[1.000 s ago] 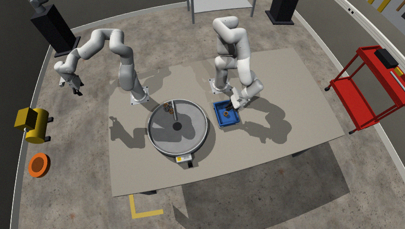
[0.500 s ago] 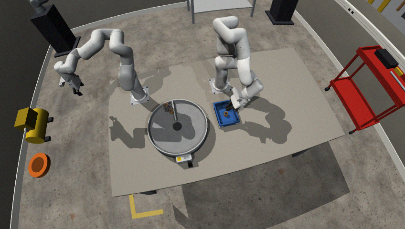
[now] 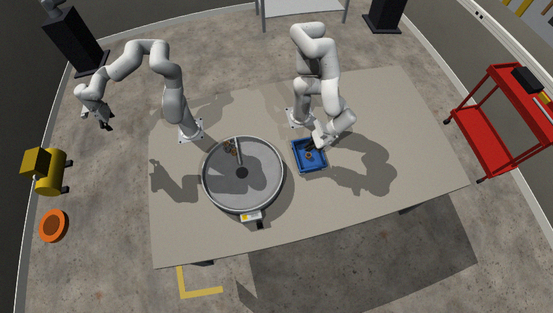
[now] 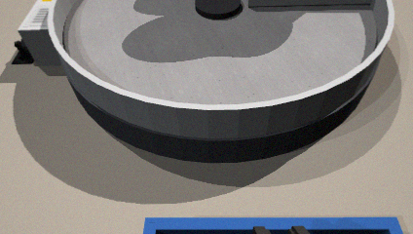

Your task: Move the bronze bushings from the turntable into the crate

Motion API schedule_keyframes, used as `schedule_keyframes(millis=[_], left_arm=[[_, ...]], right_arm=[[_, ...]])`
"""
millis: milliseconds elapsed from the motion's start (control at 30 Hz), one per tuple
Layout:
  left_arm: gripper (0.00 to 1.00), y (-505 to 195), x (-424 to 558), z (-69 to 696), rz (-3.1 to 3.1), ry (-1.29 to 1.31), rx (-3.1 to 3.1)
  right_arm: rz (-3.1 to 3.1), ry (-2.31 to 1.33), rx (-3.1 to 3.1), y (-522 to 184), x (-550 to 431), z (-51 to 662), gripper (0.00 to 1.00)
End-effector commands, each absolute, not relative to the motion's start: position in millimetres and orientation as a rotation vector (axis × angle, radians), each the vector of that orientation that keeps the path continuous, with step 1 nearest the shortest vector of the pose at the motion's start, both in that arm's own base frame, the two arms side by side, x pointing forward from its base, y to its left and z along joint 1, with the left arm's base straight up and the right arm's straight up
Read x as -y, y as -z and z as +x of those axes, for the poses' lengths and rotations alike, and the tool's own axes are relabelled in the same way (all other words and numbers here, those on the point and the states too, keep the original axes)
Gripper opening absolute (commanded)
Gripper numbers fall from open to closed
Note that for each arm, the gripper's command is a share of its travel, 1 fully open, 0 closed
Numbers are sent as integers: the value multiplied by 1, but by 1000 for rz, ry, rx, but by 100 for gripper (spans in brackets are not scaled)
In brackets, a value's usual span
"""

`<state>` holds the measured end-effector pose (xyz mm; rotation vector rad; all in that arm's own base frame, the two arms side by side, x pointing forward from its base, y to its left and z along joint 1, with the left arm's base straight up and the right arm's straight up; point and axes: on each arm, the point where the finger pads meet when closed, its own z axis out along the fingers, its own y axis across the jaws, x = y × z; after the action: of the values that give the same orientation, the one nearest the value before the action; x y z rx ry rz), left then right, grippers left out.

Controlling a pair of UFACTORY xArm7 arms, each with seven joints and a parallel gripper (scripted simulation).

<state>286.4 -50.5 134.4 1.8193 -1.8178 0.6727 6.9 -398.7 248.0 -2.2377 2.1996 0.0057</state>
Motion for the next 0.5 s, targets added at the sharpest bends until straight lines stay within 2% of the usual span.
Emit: schedule_keyframes(millis=[0, 467], left_arm=[[12, -135, 91, 278, 1820, -675, 1821], [12, -136, 192, 254, 1820, -676, 1821]], right_arm=[[-2240, 0, -2202, -250, 400, 7, 100], [-2240, 0, -2202, -250, 400, 7, 100]])
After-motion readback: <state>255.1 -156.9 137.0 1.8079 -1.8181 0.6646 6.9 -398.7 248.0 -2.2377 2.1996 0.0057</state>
